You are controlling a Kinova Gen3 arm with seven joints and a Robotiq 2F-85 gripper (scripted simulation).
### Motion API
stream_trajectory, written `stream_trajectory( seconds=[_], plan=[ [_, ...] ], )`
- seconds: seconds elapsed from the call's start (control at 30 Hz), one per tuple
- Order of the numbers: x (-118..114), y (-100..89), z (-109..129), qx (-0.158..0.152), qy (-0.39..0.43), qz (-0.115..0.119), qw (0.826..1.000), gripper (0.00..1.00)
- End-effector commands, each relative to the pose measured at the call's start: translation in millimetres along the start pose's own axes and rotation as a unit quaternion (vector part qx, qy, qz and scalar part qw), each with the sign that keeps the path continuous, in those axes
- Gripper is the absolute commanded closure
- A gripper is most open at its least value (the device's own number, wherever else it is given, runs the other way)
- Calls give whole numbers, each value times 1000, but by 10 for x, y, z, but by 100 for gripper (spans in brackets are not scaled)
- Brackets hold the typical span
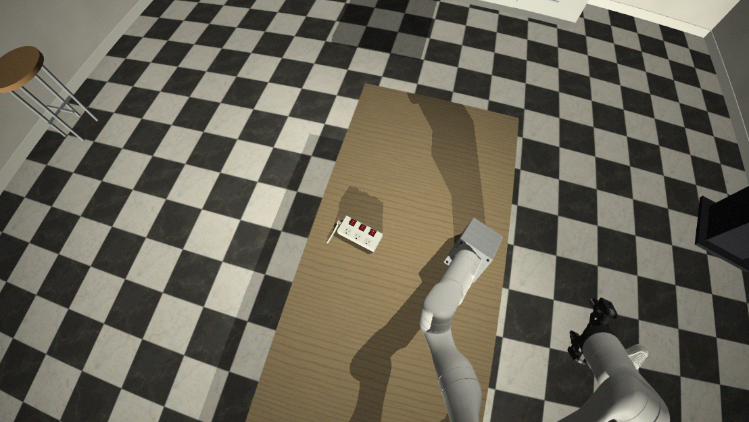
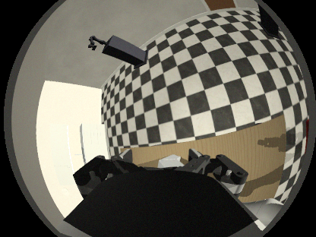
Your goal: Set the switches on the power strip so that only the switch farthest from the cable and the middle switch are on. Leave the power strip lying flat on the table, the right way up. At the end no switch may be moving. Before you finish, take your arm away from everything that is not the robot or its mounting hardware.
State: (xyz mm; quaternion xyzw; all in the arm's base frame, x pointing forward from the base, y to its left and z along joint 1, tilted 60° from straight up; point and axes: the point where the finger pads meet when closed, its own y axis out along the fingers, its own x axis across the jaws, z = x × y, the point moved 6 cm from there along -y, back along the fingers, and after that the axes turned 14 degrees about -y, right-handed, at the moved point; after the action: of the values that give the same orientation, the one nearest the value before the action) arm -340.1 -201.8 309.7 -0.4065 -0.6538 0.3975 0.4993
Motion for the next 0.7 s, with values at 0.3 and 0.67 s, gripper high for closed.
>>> stream_trajectory(
  seconds=[0.3,0.67],
  plan=[
    [-325,40,-131,-8,-13,5,1000,0],
    [-519,70,-230,-15,-14,9,1000,0]
  ],
)
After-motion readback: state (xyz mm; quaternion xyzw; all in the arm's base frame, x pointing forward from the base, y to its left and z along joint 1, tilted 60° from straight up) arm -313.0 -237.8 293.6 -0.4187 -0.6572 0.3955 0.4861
